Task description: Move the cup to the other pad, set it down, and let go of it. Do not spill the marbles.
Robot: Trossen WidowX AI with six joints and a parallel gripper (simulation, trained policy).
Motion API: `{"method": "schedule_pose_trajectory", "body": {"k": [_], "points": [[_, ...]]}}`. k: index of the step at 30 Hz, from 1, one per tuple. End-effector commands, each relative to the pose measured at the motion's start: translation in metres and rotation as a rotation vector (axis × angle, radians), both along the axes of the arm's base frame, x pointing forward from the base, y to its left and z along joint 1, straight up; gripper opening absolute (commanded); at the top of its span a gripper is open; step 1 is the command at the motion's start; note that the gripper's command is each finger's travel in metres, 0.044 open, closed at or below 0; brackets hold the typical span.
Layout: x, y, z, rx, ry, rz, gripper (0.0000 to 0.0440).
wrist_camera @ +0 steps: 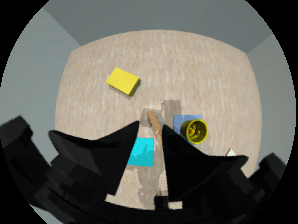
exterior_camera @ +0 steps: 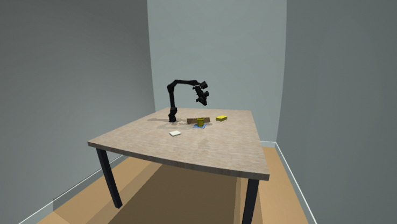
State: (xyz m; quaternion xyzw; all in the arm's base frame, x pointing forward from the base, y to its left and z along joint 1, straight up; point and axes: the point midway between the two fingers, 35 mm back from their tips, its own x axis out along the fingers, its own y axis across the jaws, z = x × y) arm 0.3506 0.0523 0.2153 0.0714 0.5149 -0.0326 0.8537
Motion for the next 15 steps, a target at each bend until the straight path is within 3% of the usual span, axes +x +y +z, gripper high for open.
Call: {"method": "schedule_pose_trajectory", "body": {"k": [1,15], "points": [[0.001,-0.005,-0.006,-0.024,0.061,0.002,0.0144],[-0.003,-0.029,-0.028,-0.091,0.26,0.033,0.0129]]}}
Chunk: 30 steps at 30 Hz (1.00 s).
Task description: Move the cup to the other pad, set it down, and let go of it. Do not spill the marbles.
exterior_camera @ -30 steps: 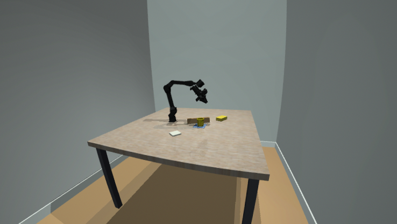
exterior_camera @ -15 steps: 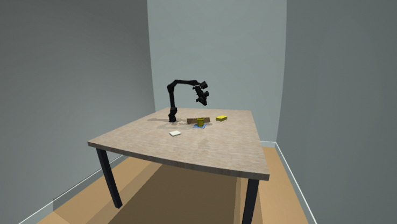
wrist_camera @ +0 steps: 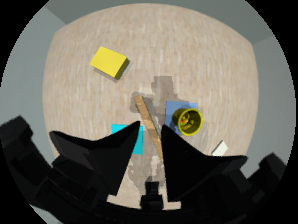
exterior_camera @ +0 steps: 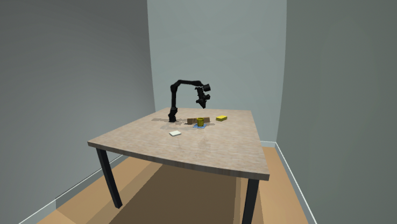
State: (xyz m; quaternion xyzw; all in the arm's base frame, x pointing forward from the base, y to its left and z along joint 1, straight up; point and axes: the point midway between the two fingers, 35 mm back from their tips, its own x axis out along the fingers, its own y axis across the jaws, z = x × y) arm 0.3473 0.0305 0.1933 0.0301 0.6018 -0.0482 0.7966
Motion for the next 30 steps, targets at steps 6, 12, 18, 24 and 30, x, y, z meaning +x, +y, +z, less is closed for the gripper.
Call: {"method": "schedule_pose_trajectory", "body": {"k": [6,12,18,24,30], "points": [[-0.003,-0.021,-0.017,-0.041,0.128,0.028,0.013],[-0.006,-0.034,-0.028,-0.059,0.197,0.044,0.0132],[-0.008,-0.047,-0.042,-0.073,0.24,0.059,0.0141],[-0.008,-0.059,-0.06,-0.081,0.274,0.077,0.0153],[-0.01,-0.068,-0.079,-0.083,0.307,0.1,0.0163]]}}
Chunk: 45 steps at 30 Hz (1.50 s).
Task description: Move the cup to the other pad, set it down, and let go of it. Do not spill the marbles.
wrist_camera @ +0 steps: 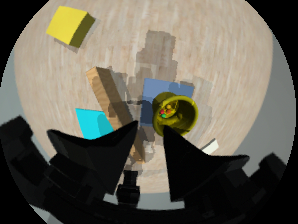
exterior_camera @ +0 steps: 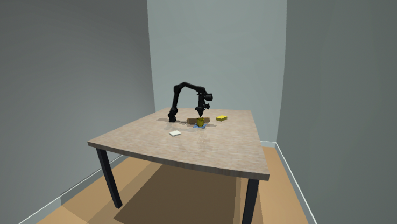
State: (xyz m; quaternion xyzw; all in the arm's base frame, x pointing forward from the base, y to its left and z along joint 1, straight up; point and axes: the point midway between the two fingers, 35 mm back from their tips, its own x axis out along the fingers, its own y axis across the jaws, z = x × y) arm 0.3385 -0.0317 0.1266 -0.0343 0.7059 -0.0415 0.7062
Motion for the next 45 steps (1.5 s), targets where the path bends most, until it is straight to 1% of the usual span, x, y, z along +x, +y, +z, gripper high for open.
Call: {"method": "schedule_pose_trajectory", "body": {"k": [1,13,14,16,21,26,33,45], "points": [[-0.001,-0.007,-0.016,-0.003,0.031,0.018,0.0164],[-0.007,-0.014,-0.061,0.023,0.09,0.113,0.0174],[-0.007,-0.014,-0.064,0.025,0.093,0.126,0.016],[-0.008,-0.014,-0.068,0.027,0.099,0.153,0.0117],[-0.01,-0.015,-0.07,0.028,0.115,0.219,0.0],[-0.011,-0.015,-0.064,0.035,0.121,0.267,0.0005],[-0.013,-0.011,-0.046,0.045,0.115,0.321,0.0016],[-0.019,0.007,-0.009,0.061,0.087,0.379,0.0011]]}}
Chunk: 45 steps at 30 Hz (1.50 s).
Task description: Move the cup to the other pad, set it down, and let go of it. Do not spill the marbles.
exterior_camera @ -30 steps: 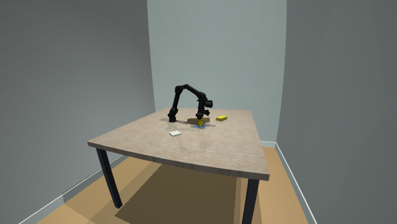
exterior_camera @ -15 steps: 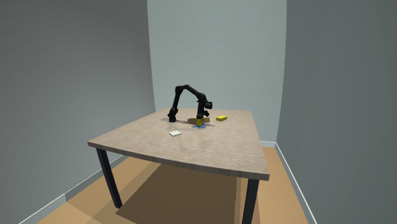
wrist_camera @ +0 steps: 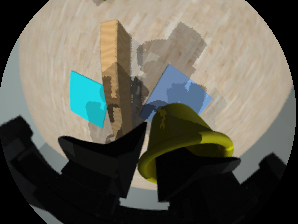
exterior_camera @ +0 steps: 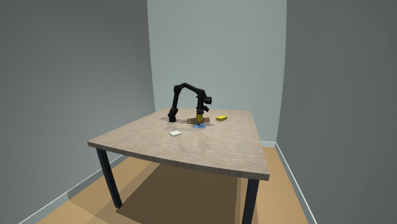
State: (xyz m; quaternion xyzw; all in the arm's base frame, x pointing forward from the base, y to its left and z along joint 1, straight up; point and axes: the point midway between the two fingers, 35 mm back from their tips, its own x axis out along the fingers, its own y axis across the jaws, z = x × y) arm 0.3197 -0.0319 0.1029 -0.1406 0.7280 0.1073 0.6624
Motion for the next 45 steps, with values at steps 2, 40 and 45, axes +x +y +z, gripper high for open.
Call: {"method": "schedule_pose_trajectory", "body": {"k": [2,40,45], "points": [[0.0,0.011,0.02,0.01,-0.033,0.03,0.0012],[-0.012,0.133,0.05,0.04,-0.204,0.182,0.0],[-0.019,0.146,0.045,0.045,-0.214,0.187,0.0]]}}
